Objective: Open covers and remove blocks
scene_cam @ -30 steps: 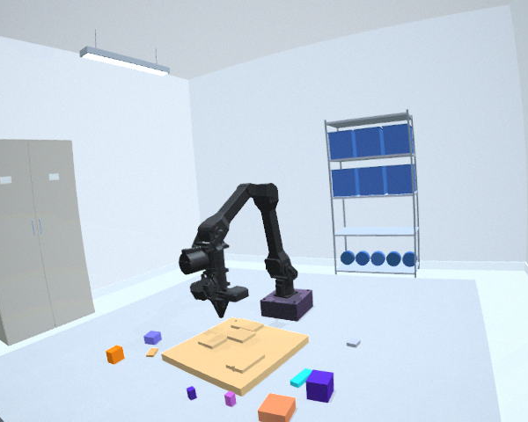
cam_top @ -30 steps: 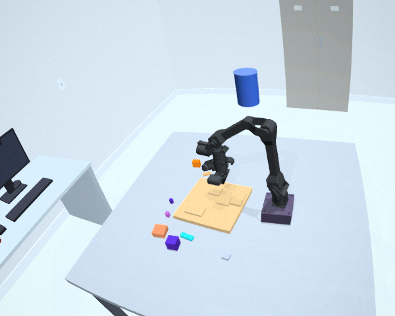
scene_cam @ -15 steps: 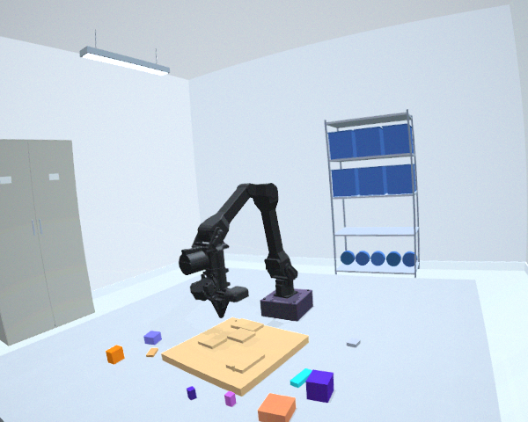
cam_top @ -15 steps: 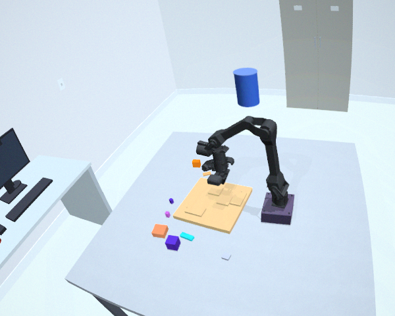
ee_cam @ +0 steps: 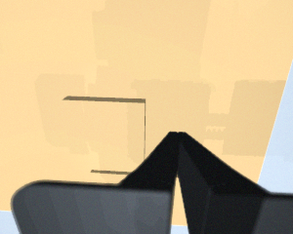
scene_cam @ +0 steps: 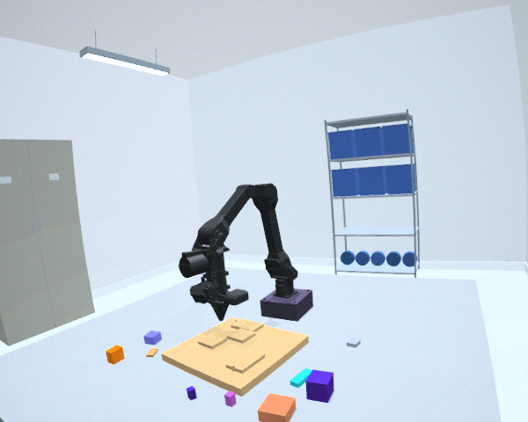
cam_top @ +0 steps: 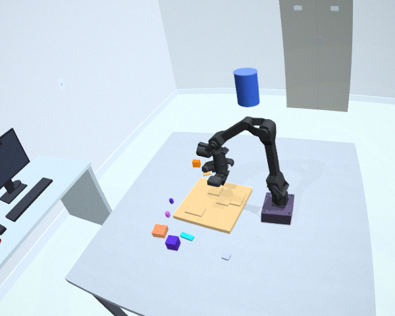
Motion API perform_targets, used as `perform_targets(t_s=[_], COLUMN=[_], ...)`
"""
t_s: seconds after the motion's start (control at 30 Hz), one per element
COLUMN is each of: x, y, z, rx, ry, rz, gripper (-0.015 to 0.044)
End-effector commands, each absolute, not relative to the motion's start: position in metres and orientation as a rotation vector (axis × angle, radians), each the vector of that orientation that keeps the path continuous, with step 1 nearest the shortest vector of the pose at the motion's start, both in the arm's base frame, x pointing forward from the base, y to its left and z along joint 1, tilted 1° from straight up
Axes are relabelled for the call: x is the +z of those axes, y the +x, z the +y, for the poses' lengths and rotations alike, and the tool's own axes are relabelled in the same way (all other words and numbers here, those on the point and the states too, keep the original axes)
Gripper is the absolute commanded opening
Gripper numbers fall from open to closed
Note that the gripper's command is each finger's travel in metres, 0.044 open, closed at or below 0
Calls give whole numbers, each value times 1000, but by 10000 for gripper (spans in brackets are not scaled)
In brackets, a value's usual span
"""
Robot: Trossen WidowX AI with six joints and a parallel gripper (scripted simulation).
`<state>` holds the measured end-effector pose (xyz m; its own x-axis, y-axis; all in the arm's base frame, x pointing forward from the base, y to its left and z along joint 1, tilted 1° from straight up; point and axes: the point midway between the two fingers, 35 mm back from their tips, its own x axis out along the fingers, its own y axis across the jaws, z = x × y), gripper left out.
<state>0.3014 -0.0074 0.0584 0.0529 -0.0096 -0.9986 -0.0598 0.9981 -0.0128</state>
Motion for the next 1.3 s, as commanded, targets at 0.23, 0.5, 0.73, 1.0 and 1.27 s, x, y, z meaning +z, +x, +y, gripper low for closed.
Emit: perform_targets(t_s=[0.23,0.5,0.73,1.0,1.27], x=[44,36,30,22,14], y=[301,301,301,301,301], z=[-8,-8,-8,-9,-9], rx=[33,33,33,33,33], ry=[-55,-55,-55,-55,-55], rz=[1529,1529,1529,1529,1529], gripper=[0,0,0,0,0])
